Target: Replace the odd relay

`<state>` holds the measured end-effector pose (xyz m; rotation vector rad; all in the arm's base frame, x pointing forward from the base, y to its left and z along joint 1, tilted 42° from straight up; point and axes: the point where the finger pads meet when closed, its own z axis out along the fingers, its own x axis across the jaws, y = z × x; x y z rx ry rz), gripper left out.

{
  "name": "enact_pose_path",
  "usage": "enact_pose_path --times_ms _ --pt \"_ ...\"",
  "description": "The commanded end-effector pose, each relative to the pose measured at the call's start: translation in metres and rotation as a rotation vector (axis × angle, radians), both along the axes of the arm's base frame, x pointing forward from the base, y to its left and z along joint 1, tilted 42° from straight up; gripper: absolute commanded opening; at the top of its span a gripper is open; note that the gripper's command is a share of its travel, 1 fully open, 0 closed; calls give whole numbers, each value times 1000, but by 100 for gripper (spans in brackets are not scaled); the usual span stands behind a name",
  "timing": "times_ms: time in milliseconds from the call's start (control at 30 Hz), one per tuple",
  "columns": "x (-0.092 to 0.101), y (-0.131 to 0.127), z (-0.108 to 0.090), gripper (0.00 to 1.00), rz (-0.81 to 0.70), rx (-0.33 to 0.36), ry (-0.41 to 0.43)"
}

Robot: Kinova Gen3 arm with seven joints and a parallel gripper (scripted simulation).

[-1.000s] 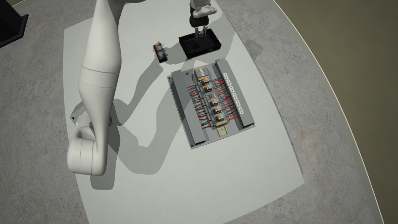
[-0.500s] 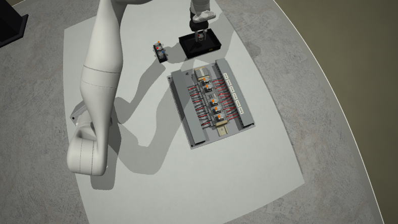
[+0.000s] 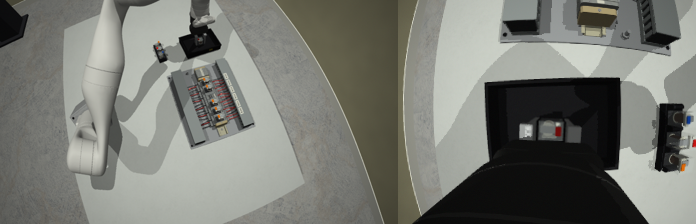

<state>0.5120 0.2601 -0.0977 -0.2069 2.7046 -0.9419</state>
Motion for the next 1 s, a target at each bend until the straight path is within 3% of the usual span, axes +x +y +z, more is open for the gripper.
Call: enact_pose_path --times_ms 0,933,967 --pt "0 -3 -2 0 -2 -3 1" --pt "0 -9 -4 0 -6 -6 2" --pt "0 0 0 0 4 5 -2"
